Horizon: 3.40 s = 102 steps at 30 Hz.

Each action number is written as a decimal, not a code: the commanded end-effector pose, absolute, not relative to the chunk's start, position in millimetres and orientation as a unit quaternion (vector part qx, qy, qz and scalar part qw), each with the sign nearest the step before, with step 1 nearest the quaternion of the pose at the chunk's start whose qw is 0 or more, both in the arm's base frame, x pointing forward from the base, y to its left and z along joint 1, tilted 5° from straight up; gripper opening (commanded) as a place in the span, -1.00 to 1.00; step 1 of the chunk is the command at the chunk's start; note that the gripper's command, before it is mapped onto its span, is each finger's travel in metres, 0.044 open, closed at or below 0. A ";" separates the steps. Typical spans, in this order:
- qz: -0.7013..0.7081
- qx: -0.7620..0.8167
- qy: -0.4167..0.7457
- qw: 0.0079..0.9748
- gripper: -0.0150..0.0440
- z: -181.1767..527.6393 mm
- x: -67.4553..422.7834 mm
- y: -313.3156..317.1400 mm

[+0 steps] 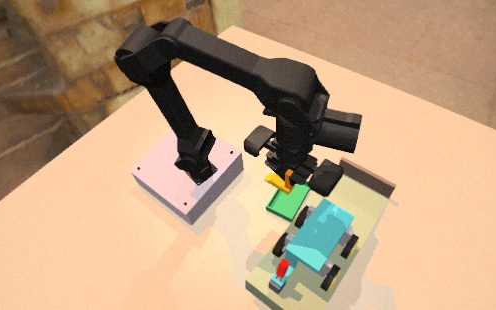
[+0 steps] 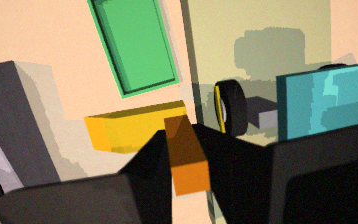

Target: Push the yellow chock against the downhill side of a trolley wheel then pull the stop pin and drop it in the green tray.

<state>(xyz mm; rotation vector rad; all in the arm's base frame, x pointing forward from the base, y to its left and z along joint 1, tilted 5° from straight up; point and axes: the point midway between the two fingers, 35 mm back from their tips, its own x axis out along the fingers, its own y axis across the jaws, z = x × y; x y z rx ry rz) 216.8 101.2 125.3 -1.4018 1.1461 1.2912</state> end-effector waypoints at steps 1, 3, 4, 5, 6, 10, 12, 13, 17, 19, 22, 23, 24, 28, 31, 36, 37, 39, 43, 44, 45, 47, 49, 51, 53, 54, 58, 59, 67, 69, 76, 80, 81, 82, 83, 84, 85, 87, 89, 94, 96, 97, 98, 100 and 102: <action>0.519 -0.564 0.462 0.445 -0.49 123.0 217.9 117.3; 0.520 -0.564 0.462 0.445 -0.49 121.6 218.4 126.3; 0.520 -0.564 0.462 0.445 -0.49 120.9 218.7 130.7; 0.520 -0.564 0.462 0.446 -0.49 120.4 218.9 134.5; 0.520 -0.564 0.462 0.446 -0.49 119.8 219.2 138.5; 0.520 -0.563 0.462 0.446 -0.49 117.4 220.3 154.7; 0.520 -0.563 0.461 0.446 -0.49 116.3 220.8 162.8; 0.521 -0.563 0.461 0.446 -0.49 115.7 221.0 166.7; 0.521 -0.563 0.461 0.447 -0.49 113.5 222.0 182.5; 0.521 -0.563 0.461 0.447 -0.49 112.5 222.3 190.4; 0.526 -0.568 0.455 0.440 -0.49 112.1 222.4 193.0; 0.531 -0.573 0.450 0.432 -0.49 112.1 222.4 193.1; 0.538 -0.581 0.442 0.422 -0.49 112.1 222.4 193.2; 0.566 -0.610 0.407 0.376 -0.49 112.0 222.5 193.7; 0.586 -0.630 0.380 0.341 -0.49 112.0 222.6 194.1; 0.615 -0.659 0.331 0.278 -0.49 111.9 222.6 194.8; 0.620 -0.665 0.321 0.266 -0.49 111.9 222.6 194.9; 0.630 -0.674 0.301 0.240 -0.49 111.8 222.5 195.1; 0.648 -0.691 0.259 0.188 -0.49 111.8 222.5 195.6; 0.652 -0.695 0.249 0.175 -0.49 111.7 222.5 195.7; 0.656 -0.698 0.238 0.162 -0.49 111.7 222.4 195.8; 0.663 -0.704 0.216 0.135 -0.49 111.7 222.4 196.0; 0.669 -0.709 0.194 0.107 -0.49 111.6 222.3 196.2; 0.675 -0.714 0.171 0.080 -0.49 111.6 222.2 196.4; 0.679 -0.717 0.148 0.051 -0.49 111.6 222.2 196.7; 0.682 -0.718 0.136 0.037 -0.49 111.5 222.1 196.8; 0.688 -0.720 0.090 -0.019 -0.49 111.5 222.0 197.2; 0.689 -0.720 0.078 -0.033 -0.49 111.5 222.0 197.3; 0.691 -0.712 0.002 -0.125 -0.49 111.4 221.8 198.1; 0.691 -0.712 0.002 -0.125 -0.49 111.4 221.8 198.1; 0.691 -0.712 0.002 -0.125 -0.49 110.2 227.2 199.6; 0.691 -0.712 0.002 -0.125 -0.49 107.5 239.3 202.5; 0.691 -0.712 0.002 -0.125 -0.49 107.0 241.4 203.0; 0.690 -0.712 0.002 -0.125 -0.49 106.4 244.0 203.4; 0.690 -0.713 0.002 -0.125 -0.49 105.9 246.4 203.8; 0.690 -0.713 0.002 -0.125 -0.49 105.3 248.9 204.1; 0.690 -0.713 0.002 -0.125 -0.49 105.1 249.8 204.2; 0.690 -0.713 0.002 -0.125 -0.49 105.1 249.8 204.2; 0.690 -0.713 0.002 -0.125 -0.49 103.3 249.4 203.9; 0.690 -0.713 0.002 -0.125 -0.49 88.8 249.8 202.4; 0.690 -0.713 0.002 -0.125 -0.49 84.6 250.4 202.2; 0.690 -0.713 0.002 -0.125 -0.49 82.3 250.6 201.9; 0.690 -0.713 0.002 -0.125 -0.49 79.5 250.8 201.5; 0.690 -0.713 0.002 -0.125 -0.49 74.8 251.1 200.7; 0.690 -0.713 0.003 -0.125 -0.49 69.7 251.5 199.9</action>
